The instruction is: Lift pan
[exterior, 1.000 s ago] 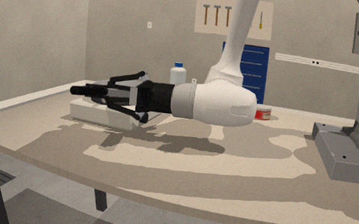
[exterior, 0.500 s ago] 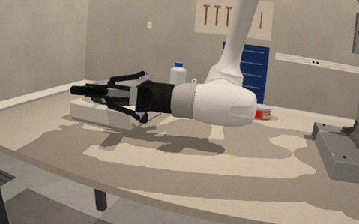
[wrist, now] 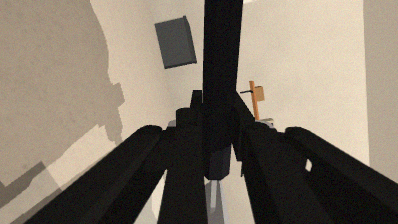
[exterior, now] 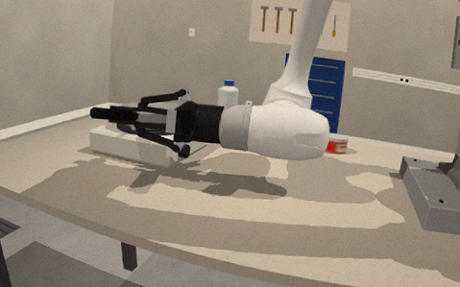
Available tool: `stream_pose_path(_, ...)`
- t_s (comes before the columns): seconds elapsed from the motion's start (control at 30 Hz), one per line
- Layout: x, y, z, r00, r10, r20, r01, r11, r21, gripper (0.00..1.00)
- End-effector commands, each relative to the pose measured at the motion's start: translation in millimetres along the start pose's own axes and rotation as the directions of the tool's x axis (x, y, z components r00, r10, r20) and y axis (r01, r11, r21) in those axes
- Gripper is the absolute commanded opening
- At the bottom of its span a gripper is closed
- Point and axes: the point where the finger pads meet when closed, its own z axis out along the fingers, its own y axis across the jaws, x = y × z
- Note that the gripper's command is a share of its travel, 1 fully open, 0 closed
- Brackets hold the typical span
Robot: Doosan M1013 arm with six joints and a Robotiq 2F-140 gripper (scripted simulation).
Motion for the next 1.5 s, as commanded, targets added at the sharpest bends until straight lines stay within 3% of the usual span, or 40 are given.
stream_pose_path(0.0,1,3,0,1.000,0.000,-0.001,0.000,1.000,-0.002,0.10)
stream_pose_path(1.47,12,57,0,1.000,0.000,-0.001,0.000,1.000,-0.002,0.10)
